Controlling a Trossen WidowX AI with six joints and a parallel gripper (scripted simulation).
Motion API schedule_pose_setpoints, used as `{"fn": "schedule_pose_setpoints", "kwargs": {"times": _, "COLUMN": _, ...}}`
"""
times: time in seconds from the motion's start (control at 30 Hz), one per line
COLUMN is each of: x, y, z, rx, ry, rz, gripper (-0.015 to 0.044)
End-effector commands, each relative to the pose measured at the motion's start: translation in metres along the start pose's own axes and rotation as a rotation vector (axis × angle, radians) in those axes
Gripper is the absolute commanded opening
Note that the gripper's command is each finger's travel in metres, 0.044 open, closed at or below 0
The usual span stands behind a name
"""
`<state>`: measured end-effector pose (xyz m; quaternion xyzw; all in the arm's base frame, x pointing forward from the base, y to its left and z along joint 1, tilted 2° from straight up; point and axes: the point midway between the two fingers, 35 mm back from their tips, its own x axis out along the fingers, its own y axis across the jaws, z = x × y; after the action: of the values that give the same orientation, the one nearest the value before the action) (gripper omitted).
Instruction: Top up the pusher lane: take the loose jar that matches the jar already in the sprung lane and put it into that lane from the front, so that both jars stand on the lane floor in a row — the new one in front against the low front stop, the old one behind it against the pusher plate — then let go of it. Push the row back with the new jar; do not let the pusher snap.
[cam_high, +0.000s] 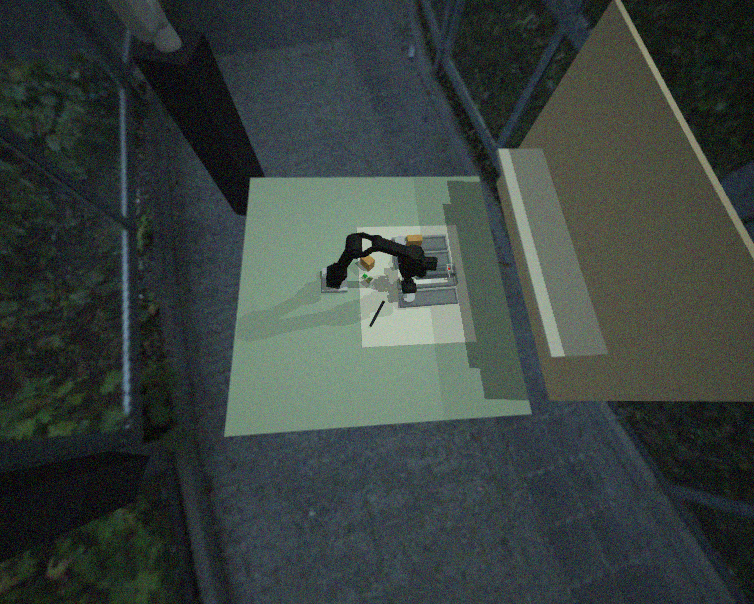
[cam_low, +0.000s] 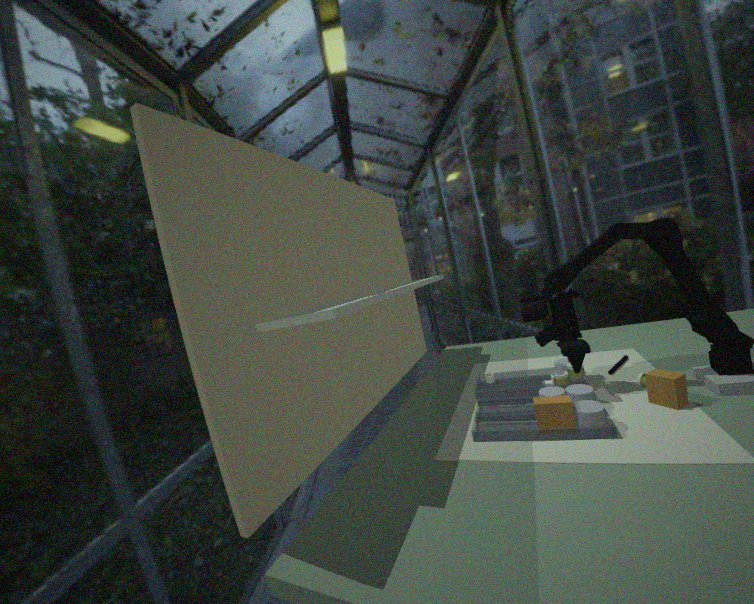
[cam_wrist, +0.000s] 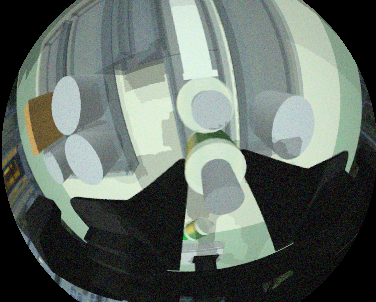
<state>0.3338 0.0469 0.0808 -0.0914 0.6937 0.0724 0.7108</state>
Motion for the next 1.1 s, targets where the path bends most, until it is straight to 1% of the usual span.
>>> {"fn": "schedule_pose_setpoints", "kwargs": {"times": 0.0, "x": -0.0058, "y": -0.0004, "z": 0.0102, "rx": 0.007, "ry": -0.038, "rz": -0.002, "gripper": 0.0}}
{"fn": "schedule_pose_setpoints", "kwargs": {"times": 1.07, "x": -0.006, "y": -0.0005, "z": 0.0145, "rx": 0.007, "ry": -0.038, "rz": -0.002, "gripper": 0.0}}
